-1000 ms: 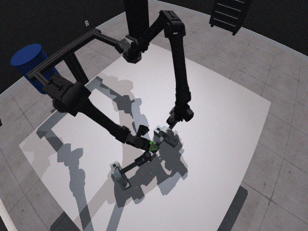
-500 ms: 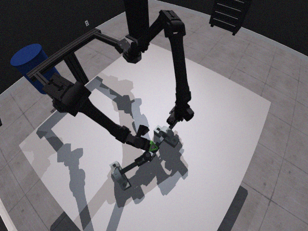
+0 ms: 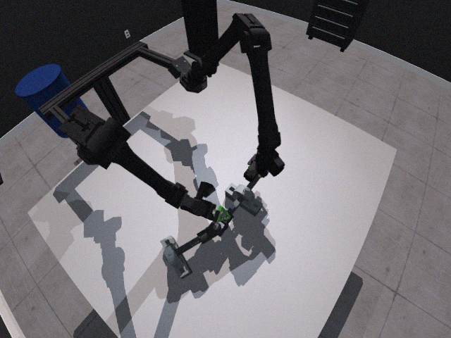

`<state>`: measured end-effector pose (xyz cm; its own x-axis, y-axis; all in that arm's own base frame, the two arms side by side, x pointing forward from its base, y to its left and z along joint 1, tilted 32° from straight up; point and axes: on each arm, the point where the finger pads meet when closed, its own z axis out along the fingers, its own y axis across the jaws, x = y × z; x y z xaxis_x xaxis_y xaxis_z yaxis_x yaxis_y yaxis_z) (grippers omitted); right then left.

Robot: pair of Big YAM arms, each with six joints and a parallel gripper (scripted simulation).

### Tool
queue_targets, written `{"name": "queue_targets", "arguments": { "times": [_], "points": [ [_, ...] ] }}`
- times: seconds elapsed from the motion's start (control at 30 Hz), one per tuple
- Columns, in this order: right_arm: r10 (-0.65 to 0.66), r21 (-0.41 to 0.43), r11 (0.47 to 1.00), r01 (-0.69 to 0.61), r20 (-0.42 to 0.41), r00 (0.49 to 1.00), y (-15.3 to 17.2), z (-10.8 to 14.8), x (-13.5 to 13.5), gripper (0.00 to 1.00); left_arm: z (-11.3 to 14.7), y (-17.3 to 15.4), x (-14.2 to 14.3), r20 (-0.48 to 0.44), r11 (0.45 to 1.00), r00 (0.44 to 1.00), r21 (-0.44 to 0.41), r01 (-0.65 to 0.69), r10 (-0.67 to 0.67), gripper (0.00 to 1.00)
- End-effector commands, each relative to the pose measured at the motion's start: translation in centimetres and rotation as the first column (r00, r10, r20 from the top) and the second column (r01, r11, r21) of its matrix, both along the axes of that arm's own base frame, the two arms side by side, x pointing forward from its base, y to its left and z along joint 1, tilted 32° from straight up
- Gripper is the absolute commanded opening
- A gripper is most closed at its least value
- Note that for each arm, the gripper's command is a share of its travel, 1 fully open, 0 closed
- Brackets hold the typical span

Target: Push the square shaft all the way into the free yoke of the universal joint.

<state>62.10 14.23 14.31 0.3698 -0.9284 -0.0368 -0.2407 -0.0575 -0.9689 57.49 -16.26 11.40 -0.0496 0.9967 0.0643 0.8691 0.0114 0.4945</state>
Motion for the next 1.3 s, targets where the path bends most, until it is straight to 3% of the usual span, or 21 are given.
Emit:
{"name": "queue_targets", "arguments": {
  "times": [0.0,0.03,0.1,0.23,0.3,0.4,0.53,0.57,0.6,0.87,0.93,0.97,1.07,1.27],
  "points": [
    [-0.020,0.004,1.000,0.020,0.065,0.998,-1.3,3.1,-0.1,1.00,3.6,-1.3,-0.1,0.056,1.000,0.998,-0.026,0.009,-0.007,0.47],
    [-0.018,-0.002,1.000,0.018,0.069,0.997,-1.4,3.2,-0.4,1.00,3.7,-1.4,-0.2,0.058,1.000,0.998,-0.026,0.008,-0.007,0.47],
    [-0.016,-0.002,1.000,0.016,0.070,0.997,-1.5,3.2,-0.9,1.00,2.8,-1.1,-1.6,0.039,1.000,0.999,-0.018,0.007,-0.006,0.64],
    [-0.016,0.001,1.000,0.016,0.044,0.999,-1.6,2.9,-1.4,1.00,3.1,-1.0,-3.1,0.026,1.000,1.000,-0.012,0.007,-0.007,0.64],
    [-0.017,0.005,1.000,0.017,0.044,0.999,-1.6,3.0,-1.5,1.00,6.1,-1.6,-2.7,0.063,1.000,0.998,-0.027,0.008,-0.006,0.64],
    [-0.013,-0.011,1.000,0.013,0.009,1.000,-2.1,2.0,-3.3,1.00,8.0,-1.9,-2.8,0.082,0.999,0.997,-0.034,0.008,-0.005,0.64],
    [-0.013,-0.011,1.000,0.013,0.008,1.000,-3.0,2.4,-5.8,1.00,5.5,-0.5,-1.4,0.051,1.000,0.999,-0.018,-0.010,0.011,0.64],
    [-0.002,0.008,1.000,0.001,0.047,0.999,-2.1,3.9,-5.4,1.00,5.4,-0.4,-1.2,0.053,1.000,0.999,-0.018,-0.010,0.011,0.64],
    [-0.002,0.011,1.000,0.002,0.028,1.000,-1.9,2.8,-5.1,1.00,5.4,-0.4,-1.2,0.053,1.000,0.999,-0.018,-0.010,0.011,0.64],
    [-0.003,0.024,1.000,0.001,0.069,0.998,-1.4,4.8,-4.3,1.00,5.6,-0.7,-1.3,0.057,1.000,0.998,-0.020,-0.006,0.007,0.64],
    [-0.009,0.056,0.998,0.007,0.032,0.999,-1.2,4.3,-4.4,1.00,5.3,-0.8,-1.9,0.057,1.000,0.998,-0.028,-0.014,0.015,0.64],
    [-0.013,0.080,0.997,0.011,0.013,1.000,-0.9,4.2,-4.4,1.00,6.4,-1.6,-2.2,0.082,0.999,0.997,-0.041,-0.008,0.011,0.64],
    [-0.047,0.190,0.980,0.055,-0.048,0.998,-0.7,4.3,-4.2,1.00,6.7,-3.1,-3.6,0.118,0.996,0.992,-0.086,-0.028,0.038,0.64],
    [-0.136,0.414,0.885,0.211,-0.202,0.970,-0.5,5.1,-3.4,1.00,8.6,-8.2,-7.7,0.257,0.967,0.961,-0.253,-0.039,0.106,0.64]
  ]
}}
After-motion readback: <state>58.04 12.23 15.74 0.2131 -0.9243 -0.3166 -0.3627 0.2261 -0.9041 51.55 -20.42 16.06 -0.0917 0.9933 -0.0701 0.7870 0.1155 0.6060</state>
